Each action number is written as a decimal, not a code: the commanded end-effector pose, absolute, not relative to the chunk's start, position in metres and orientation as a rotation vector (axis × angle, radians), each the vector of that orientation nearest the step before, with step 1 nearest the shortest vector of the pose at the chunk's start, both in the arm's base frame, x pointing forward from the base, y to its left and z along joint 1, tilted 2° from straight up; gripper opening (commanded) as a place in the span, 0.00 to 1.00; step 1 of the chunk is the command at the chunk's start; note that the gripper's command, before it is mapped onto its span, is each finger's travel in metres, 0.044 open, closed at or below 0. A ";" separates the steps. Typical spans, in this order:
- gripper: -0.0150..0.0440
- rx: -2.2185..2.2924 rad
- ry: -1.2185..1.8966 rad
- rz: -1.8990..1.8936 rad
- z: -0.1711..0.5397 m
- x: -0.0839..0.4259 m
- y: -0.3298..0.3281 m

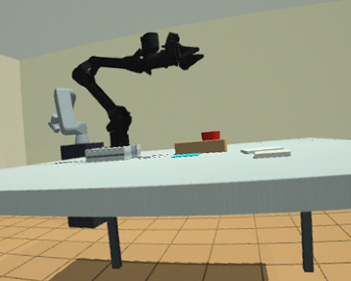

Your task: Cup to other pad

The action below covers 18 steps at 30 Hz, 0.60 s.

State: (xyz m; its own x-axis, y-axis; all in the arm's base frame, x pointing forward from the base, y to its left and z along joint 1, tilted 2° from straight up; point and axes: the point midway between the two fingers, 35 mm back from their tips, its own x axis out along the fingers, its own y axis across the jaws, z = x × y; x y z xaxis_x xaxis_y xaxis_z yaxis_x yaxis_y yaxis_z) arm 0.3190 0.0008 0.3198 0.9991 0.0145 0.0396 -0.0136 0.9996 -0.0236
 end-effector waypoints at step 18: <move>0.50 1.043 1.033 -0.534 0.141 0.347 0.082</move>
State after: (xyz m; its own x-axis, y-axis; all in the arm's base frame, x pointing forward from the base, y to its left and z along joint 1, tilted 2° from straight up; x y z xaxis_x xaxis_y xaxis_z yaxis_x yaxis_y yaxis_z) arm 0.3605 0.0519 0.2060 0.7887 0.1206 -0.6028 0.3218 0.7545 0.5720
